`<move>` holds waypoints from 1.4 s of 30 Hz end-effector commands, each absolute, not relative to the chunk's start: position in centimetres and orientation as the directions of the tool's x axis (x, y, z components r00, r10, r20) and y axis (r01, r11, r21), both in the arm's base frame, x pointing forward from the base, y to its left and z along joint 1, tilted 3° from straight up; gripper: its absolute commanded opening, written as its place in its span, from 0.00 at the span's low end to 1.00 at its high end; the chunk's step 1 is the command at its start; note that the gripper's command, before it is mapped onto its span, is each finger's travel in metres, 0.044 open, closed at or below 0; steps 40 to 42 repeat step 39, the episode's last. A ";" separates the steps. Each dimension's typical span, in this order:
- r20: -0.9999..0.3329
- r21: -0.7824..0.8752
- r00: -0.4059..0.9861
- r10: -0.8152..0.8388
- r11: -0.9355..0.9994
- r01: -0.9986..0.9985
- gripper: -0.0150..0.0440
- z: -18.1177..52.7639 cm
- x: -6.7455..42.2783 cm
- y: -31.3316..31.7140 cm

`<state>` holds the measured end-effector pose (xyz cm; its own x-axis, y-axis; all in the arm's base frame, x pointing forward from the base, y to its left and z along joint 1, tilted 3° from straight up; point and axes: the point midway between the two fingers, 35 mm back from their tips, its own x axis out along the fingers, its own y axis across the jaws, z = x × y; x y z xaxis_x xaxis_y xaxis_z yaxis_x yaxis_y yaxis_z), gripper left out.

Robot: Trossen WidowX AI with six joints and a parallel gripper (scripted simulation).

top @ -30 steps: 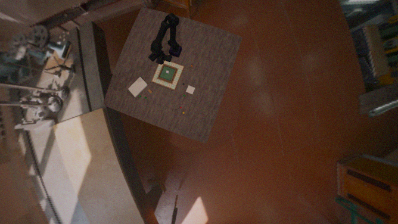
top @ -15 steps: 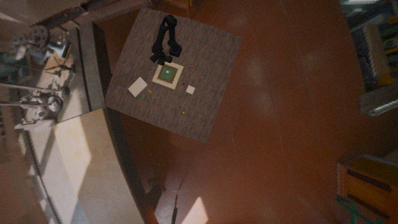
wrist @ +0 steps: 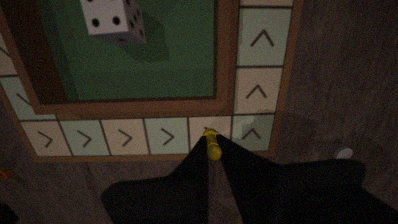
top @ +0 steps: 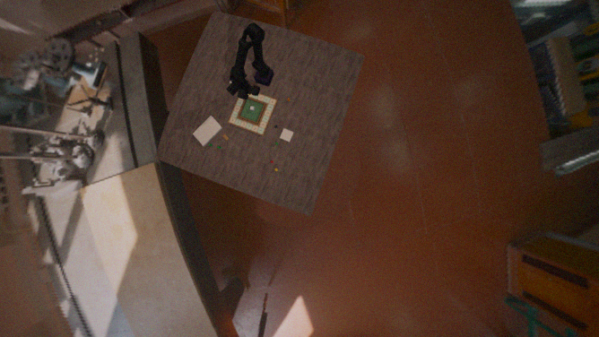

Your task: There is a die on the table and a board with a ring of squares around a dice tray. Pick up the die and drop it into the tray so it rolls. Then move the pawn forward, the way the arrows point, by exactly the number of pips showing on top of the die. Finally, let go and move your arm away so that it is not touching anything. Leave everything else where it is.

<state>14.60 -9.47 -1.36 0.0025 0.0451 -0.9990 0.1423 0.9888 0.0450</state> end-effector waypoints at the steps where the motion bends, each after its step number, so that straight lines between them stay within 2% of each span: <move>1: -0.999 0.044 0.004 0.044 0.989 0.142 0.39 -1.3 14.6 -9.5; 8: -0.999 0.044 0.003 0.044 0.989 0.143 0.70 -1.0 14.7 -9.5; 12: -0.999 0.043 -0.002 0.044 0.989 0.143 0.88 3.4 14.7 -9.7; 15: -0.999 0.043 -0.003 0.044 0.989 0.143 1.00 3.7 14.7 -9.7; 18: -0.999 0.043 -0.002 0.044 0.988 0.147 1.00 4.4 15.1 -9.3; 26: -0.999 0.050 0.000 0.050 0.981 0.187 1.00 12.1 16.9 -3.7; 42: -0.999 0.045 0.011 0.044 0.984 0.171 1.00 11.3 17.2 -4.5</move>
